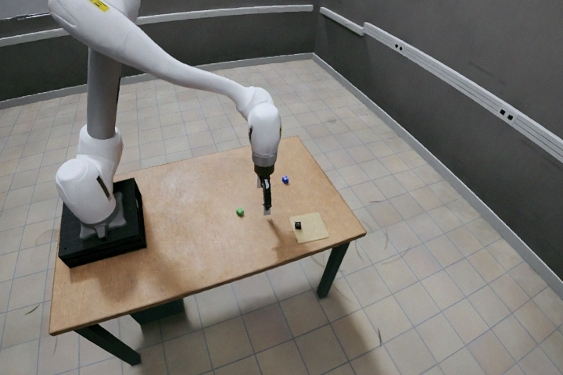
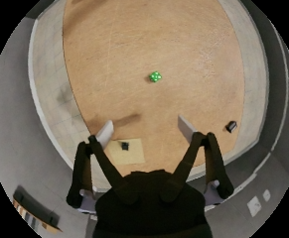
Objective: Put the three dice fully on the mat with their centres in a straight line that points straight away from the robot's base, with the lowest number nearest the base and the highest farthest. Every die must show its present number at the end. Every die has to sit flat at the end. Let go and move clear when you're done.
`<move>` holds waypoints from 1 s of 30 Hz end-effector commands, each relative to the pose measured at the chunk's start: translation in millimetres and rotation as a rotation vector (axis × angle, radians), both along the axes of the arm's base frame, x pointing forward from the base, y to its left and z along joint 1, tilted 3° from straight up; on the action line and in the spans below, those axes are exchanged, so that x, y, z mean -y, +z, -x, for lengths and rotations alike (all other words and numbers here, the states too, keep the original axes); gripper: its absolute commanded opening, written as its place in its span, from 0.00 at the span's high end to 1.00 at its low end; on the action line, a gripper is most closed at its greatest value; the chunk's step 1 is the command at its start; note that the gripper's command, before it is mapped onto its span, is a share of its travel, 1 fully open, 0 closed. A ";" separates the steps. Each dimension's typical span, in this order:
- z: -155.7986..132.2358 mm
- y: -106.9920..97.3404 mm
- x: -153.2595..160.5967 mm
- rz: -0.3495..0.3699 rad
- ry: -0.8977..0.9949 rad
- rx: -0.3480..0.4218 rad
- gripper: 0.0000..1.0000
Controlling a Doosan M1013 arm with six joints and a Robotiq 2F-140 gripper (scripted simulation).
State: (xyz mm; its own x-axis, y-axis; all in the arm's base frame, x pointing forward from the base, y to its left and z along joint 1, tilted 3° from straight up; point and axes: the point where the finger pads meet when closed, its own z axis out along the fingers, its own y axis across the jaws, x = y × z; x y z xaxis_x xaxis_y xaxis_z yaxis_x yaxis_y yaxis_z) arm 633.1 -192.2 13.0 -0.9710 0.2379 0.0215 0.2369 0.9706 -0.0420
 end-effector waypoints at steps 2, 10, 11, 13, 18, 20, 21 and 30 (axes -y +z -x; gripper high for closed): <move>14.3 -0.3 -12.1 0.020 -0.174 0.007 0.00; 40.5 -2.9 -31.5 0.028 -0.455 0.019 0.00; 43.1 -3.2 -33.4 0.029 -0.481 0.020 0.00; 49.7 -3.9 -38.0 0.031 -0.550 0.023 0.00; 63.1 -5.5 -47.1 0.035 -0.688 0.029 0.00; 72.2 -6.5 -53.2 0.037 -0.781 0.033 0.00; 75.6 -6.9 -55.4 0.038 -0.814 0.034 0.00; 85.6 -8.2 -61.7 0.041 -0.914 0.039 0.00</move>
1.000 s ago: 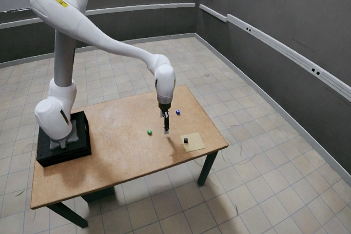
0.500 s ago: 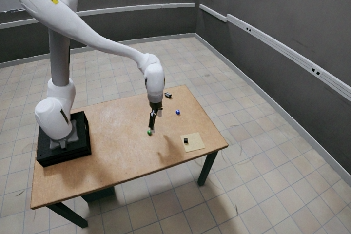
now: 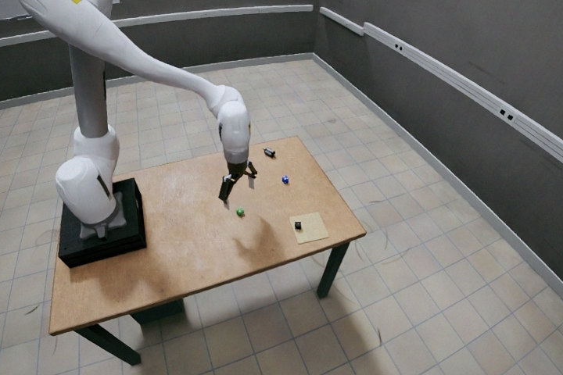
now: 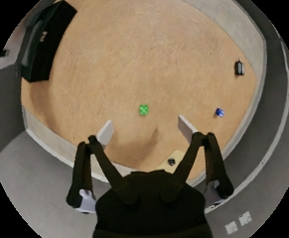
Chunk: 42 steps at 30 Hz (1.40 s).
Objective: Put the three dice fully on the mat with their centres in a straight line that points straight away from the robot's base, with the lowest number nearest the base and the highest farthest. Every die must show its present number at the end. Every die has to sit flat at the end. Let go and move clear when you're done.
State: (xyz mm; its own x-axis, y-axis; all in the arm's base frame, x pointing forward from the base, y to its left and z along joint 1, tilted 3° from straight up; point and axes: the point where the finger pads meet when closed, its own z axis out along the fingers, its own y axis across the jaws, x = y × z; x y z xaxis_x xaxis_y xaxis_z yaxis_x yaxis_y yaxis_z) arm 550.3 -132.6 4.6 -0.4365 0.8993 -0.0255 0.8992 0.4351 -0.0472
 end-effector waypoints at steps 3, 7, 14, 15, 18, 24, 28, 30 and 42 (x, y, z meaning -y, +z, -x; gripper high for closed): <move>3.0 0.2 -2.3 0.007 -0.038 0.002 0.68; 3.0 0.2 -2.3 0.007 -0.038 0.002 0.68; 3.0 0.2 -2.3 0.007 -0.038 0.002 0.68; 3.0 0.2 -2.3 0.007 -0.038 0.002 0.68; 3.0 0.2 -2.3 0.007 -0.038 0.002 0.68; 3.0 0.2 -2.3 0.007 -0.038 0.002 0.68; 3.0 0.2 -2.3 0.007 -0.038 0.002 0.68; 3.0 0.2 -2.3 0.007 -0.038 0.002 0.68; 3.0 -0.3 -2.2 0.007 -0.038 0.002 0.68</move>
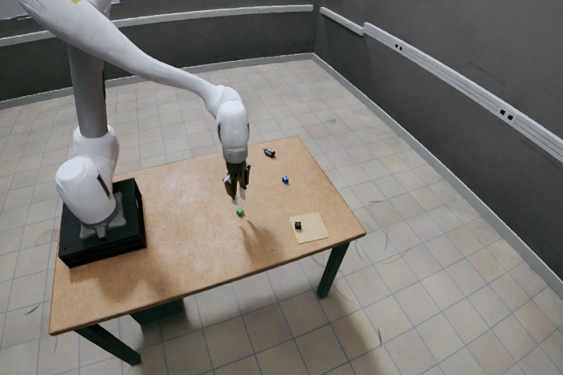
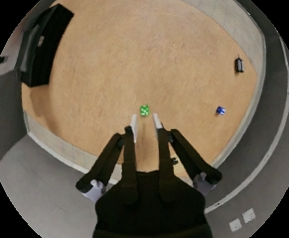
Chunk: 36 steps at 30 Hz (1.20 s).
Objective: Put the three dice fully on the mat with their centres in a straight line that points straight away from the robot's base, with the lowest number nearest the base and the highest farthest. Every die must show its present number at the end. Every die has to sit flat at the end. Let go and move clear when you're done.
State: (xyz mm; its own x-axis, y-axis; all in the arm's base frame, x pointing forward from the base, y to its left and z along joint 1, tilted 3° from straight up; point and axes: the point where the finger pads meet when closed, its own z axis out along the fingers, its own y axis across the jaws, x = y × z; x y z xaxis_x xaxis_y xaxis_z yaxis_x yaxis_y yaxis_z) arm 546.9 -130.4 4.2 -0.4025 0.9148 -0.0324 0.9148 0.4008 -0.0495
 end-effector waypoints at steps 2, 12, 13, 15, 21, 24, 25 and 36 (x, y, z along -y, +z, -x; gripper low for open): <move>-0.4 -0.1 0.0 0.000 0.000 0.001 0.68; -0.3 -6.0 0.3 0.000 0.000 0.001 0.68; -0.2 -7.1 0.3 0.000 0.000 0.001 0.68; -0.2 -9.5 0.4 0.000 0.000 0.001 0.68; 0.0 -15.0 0.6 0.000 0.000 0.001 0.68; 0.2 -19.6 0.8 0.000 0.000 0.001 0.68; 0.2 -21.2 0.9 0.000 0.000 0.001 0.68; 0.7 -36.9 1.5 0.000 0.000 0.001 0.68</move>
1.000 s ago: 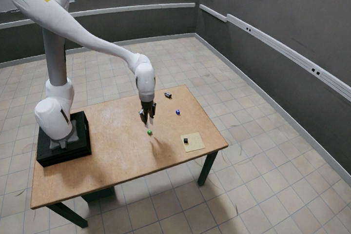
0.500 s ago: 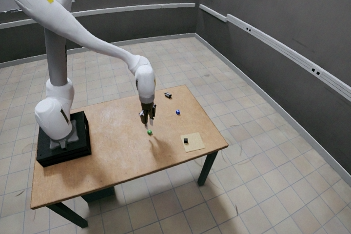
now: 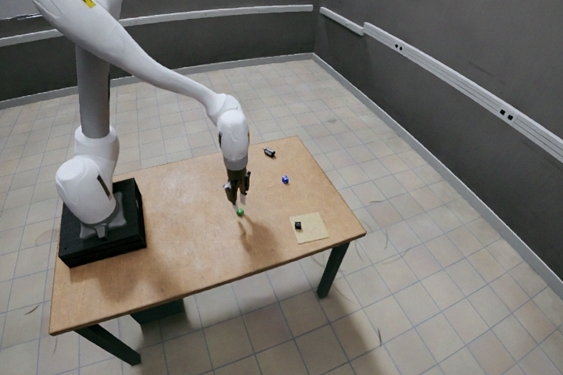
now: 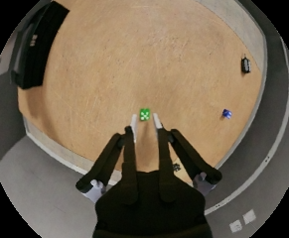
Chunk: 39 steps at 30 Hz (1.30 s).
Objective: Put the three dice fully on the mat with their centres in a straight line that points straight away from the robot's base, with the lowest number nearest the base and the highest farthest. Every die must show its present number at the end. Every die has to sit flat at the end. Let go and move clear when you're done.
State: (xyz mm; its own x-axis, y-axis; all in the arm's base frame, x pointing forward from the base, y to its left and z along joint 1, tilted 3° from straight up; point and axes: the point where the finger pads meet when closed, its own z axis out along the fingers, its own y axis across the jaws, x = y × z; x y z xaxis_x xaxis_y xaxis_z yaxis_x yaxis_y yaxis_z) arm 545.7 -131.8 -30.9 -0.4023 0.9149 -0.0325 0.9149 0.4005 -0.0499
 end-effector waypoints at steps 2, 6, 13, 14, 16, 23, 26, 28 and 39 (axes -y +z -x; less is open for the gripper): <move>-0.4 -3.2 0.2 0.000 0.000 0.001 0.68; -0.3 -8.2 0.4 0.000 0.000 0.001 0.68; -0.1 -14.0 0.6 0.000 0.000 0.001 0.68; -0.1 -14.5 0.6 0.000 0.000 0.001 0.68; -0.1 -15.3 0.7 0.000 0.000 0.001 0.68; 0.0 -16.2 0.7 0.000 0.000 0.001 0.68; 0.0 -16.3 0.7 0.000 0.000 0.001 0.68; 0.0 -16.3 0.7 0.000 0.000 0.001 0.68; 0.0 -16.3 0.7 0.000 0.000 0.001 0.68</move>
State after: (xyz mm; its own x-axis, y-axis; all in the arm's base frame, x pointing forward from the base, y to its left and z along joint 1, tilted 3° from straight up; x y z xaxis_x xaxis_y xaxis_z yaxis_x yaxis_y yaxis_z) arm 545.3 -132.5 -47.7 -0.4023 0.9149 -0.0325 0.9149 0.4005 -0.0498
